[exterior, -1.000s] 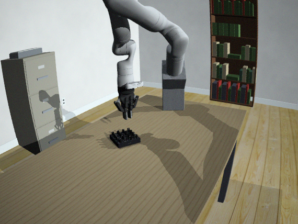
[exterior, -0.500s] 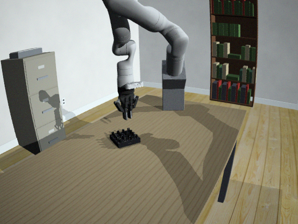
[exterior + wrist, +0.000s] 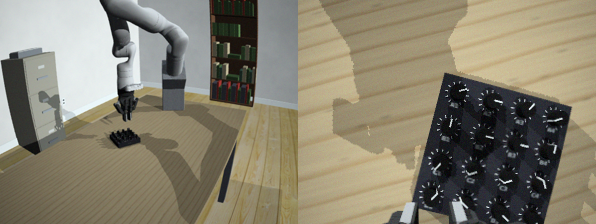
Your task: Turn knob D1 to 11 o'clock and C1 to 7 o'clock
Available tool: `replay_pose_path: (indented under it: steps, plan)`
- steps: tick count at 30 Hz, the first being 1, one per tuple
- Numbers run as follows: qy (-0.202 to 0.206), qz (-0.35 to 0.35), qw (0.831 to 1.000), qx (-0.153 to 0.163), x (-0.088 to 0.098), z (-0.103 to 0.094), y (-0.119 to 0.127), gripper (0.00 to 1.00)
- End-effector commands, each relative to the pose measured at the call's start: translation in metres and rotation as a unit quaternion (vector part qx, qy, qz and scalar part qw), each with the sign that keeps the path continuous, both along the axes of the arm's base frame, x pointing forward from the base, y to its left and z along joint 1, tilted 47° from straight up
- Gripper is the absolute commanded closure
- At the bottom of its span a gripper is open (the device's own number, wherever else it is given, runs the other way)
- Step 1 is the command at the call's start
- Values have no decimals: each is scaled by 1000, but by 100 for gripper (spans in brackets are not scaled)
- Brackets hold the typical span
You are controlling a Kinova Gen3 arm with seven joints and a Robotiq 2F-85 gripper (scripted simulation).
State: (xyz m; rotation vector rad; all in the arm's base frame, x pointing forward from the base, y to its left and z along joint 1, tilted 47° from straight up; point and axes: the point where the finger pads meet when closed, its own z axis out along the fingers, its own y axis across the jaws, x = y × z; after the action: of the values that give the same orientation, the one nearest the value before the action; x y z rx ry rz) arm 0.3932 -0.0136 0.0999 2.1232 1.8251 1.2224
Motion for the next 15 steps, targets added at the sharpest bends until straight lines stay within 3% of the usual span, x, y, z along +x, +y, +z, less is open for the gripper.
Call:
replay_pose_path:
  steps: [1, 15]
  plan:
    - [2, 2, 1000, 1, 1, -3, 3, 81]
    - [2, 2, 1000, 1, 11, -14, 9, 81]
